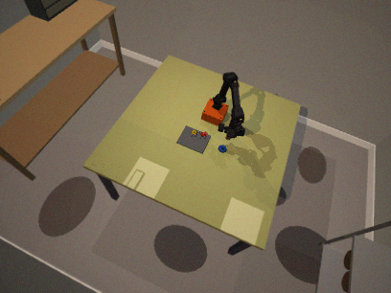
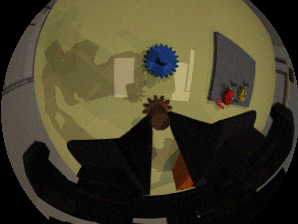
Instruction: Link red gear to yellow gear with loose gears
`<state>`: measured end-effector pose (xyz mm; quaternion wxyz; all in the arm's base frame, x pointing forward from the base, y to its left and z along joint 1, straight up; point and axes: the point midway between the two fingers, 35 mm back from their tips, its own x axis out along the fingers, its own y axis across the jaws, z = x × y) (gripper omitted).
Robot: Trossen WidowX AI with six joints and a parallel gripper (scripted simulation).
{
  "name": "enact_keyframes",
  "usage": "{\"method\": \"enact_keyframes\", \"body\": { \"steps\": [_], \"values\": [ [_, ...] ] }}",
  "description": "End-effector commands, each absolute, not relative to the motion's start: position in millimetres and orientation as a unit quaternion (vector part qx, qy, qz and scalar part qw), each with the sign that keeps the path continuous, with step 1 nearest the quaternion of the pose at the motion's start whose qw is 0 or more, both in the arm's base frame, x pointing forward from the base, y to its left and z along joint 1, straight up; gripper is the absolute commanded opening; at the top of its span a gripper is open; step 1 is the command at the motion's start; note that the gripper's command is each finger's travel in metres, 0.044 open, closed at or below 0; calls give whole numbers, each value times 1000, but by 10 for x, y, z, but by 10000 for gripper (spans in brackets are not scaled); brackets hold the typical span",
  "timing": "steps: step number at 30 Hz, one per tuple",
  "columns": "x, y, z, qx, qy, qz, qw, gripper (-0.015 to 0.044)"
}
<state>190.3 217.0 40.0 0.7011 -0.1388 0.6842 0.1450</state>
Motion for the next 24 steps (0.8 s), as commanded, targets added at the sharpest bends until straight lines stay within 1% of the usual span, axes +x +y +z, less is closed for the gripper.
{"method": "enact_keyframes", "body": {
  "steps": [1, 24],
  "values": [
    [1915, 2197, 545, -133, 683, 146, 703, 0],
    [1875, 2164, 1174, -133, 683, 146, 703, 0]
  ]
}}
